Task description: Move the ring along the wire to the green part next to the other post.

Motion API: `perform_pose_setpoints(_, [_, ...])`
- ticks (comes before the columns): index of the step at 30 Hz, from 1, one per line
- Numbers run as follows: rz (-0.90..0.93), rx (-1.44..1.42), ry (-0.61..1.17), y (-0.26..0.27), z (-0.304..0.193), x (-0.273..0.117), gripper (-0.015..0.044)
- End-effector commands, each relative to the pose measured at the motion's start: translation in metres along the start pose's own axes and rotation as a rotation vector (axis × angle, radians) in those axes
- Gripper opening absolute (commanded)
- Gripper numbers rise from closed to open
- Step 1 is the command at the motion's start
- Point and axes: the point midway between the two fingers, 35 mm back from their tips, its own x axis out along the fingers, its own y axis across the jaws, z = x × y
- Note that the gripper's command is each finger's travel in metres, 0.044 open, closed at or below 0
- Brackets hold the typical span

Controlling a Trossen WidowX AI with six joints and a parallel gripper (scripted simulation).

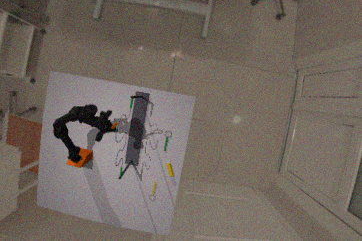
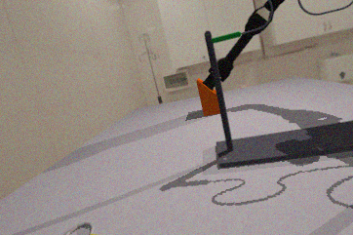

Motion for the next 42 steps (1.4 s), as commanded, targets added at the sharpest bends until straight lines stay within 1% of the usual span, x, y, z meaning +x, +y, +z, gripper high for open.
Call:
perform_pose_setpoints(1, [0.024,0.042,0.003,0.001,-0.001,0.001,-0.0150])
perform_pose_setpoints(42, [0.300,0.486,-0.025,0.016,0.002,0.001,-0.0150])
